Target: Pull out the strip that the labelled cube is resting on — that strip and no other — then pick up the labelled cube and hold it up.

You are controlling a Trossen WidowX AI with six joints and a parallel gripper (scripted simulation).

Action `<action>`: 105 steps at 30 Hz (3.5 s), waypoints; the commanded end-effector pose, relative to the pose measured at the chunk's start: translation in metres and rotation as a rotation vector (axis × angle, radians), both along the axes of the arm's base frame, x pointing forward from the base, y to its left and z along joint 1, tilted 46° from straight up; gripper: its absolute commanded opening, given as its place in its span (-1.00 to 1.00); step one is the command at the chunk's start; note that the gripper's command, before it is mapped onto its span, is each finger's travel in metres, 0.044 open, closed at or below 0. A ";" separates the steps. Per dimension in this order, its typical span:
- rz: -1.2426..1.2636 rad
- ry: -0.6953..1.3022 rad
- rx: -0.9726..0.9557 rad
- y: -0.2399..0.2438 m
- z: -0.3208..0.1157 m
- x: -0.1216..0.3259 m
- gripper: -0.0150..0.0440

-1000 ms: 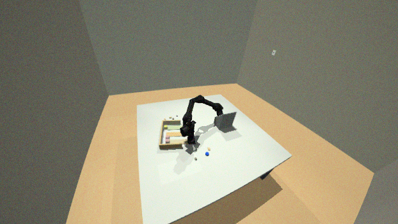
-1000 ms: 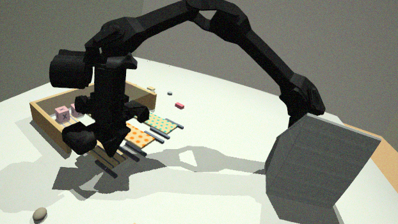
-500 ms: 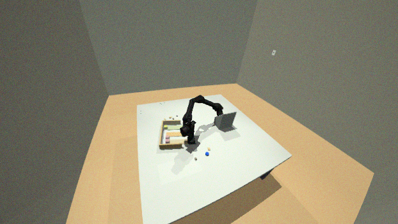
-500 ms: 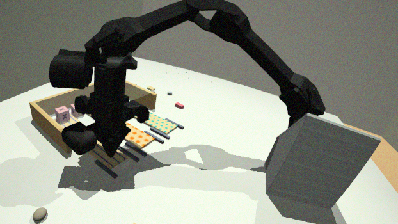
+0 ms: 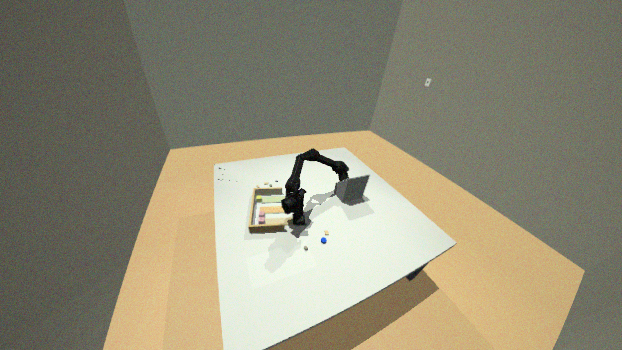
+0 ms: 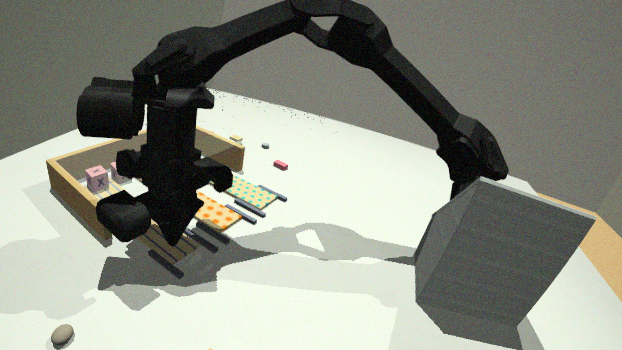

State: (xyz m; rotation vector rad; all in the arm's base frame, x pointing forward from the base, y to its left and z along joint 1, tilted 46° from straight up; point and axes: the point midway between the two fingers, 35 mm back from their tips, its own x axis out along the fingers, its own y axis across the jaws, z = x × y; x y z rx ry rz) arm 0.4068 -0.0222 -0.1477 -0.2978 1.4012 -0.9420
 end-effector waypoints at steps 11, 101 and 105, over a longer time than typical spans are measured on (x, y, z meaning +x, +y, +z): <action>-0.001 0.000 -0.003 -0.003 -0.002 0.001 -0.49; -0.001 0.004 0.001 0.042 -0.031 -0.124 -0.49; -0.001 0.005 0.001 0.044 -0.032 -0.130 -0.49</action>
